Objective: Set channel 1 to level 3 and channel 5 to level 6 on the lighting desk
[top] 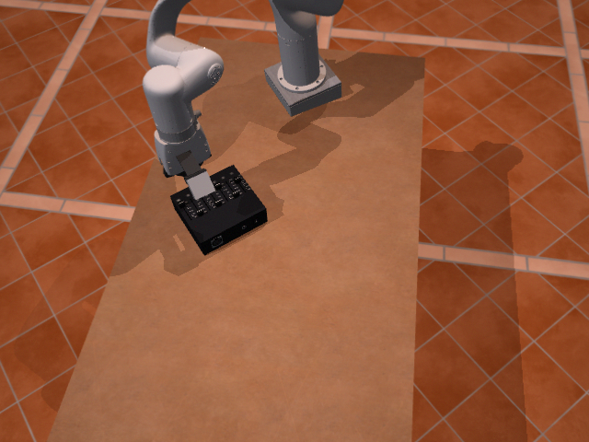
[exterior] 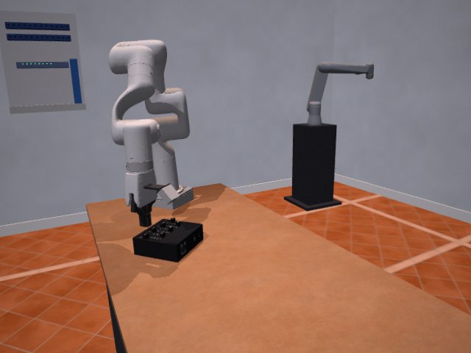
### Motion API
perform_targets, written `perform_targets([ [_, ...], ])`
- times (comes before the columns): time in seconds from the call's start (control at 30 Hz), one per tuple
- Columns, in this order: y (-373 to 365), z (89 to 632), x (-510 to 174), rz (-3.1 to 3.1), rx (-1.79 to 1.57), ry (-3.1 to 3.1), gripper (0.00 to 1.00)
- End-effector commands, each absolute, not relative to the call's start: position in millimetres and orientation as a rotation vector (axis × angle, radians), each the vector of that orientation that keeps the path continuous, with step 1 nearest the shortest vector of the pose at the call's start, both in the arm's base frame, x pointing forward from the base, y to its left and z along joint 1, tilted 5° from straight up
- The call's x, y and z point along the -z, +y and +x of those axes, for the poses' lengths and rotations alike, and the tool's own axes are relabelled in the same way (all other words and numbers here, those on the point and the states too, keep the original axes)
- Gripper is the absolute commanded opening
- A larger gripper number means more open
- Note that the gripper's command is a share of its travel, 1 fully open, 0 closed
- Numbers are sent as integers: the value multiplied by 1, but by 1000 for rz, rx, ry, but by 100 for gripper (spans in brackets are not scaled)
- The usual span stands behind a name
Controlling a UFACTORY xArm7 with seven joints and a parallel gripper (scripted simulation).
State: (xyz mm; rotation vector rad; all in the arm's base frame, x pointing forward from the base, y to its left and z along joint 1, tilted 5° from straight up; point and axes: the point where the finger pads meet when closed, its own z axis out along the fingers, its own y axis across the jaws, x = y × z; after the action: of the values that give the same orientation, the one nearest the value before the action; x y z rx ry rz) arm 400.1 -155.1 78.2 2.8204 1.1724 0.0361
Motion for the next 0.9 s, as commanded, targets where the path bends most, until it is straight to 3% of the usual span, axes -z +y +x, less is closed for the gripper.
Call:
perform_targets([
  [0.0, -156, 401, -80, 2818, -41, 1172, 0],
  [0.87, -156, 402, -70, 2818, -41, 1172, 0],
])
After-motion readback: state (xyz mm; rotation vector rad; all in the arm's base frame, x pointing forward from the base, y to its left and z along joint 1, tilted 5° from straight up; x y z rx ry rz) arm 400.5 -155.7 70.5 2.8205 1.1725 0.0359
